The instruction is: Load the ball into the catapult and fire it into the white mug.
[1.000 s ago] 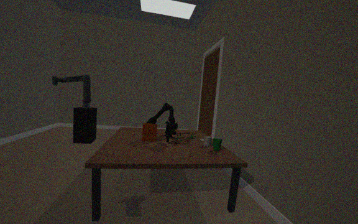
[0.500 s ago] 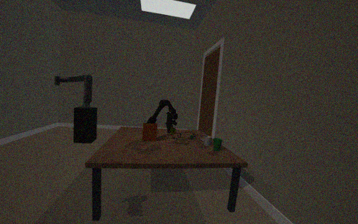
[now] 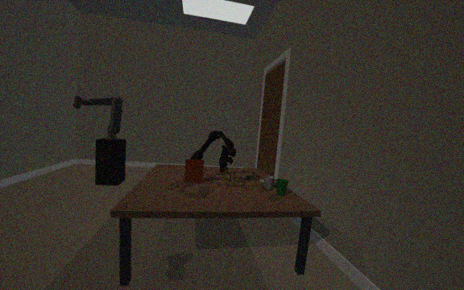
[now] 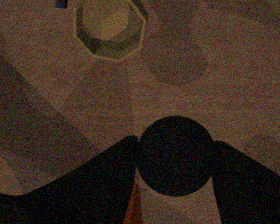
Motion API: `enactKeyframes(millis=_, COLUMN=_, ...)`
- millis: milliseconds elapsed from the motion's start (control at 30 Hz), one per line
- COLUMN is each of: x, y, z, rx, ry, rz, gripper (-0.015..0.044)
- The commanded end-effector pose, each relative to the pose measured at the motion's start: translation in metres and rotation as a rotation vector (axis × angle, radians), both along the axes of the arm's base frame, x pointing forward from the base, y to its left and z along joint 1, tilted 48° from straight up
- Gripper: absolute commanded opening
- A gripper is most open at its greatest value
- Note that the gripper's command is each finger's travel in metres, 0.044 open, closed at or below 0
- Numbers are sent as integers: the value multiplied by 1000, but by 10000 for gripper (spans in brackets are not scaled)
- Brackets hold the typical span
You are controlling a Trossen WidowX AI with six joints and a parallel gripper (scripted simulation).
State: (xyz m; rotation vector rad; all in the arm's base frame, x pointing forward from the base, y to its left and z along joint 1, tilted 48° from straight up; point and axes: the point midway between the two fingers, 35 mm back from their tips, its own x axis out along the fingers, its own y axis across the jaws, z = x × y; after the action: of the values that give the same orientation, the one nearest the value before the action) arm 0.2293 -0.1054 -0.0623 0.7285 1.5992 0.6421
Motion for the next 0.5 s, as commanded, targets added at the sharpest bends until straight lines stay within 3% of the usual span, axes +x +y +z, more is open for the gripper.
enactKeyframes(millis=0, x=16, y=14, z=3, rx=19, ry=84, rz=18, gripper=0)
enactKeyframes(millis=467, x=46, y=48, z=10, rx=25, ry=257, rz=60, gripper=0)
